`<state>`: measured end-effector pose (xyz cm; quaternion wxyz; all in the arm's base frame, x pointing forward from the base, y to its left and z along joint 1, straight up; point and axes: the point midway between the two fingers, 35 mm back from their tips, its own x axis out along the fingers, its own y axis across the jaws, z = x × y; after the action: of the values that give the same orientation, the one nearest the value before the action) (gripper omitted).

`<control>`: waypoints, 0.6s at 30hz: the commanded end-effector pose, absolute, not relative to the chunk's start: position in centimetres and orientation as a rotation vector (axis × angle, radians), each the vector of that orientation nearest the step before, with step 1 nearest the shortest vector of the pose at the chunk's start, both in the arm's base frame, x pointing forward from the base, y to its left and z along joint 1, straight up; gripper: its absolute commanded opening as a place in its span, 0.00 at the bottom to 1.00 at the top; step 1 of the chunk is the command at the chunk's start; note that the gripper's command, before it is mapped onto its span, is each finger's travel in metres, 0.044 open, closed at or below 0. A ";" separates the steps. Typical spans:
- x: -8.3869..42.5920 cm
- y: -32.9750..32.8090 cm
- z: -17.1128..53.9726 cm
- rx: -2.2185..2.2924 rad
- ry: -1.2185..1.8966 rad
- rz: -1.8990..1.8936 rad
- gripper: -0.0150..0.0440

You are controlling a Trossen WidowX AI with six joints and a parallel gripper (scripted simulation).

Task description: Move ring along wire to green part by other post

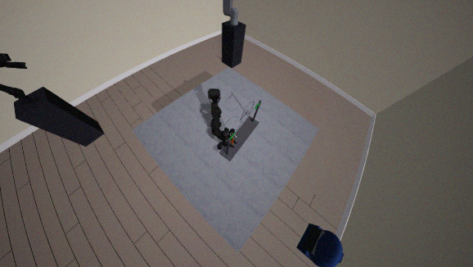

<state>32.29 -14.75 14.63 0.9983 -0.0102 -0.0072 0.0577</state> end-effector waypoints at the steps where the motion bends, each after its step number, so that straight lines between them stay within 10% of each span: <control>1: 32.3 -14.8 14.6 -0.014 -0.013 0.111 0.53; 13: 32.3 -14.7 14.6 -0.020 -0.014 0.115 0.00; 18: 32.3 -14.7 14.6 -0.020 -0.014 0.115 0.00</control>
<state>32.29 -14.75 14.63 0.9983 -0.0100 -0.0072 0.0577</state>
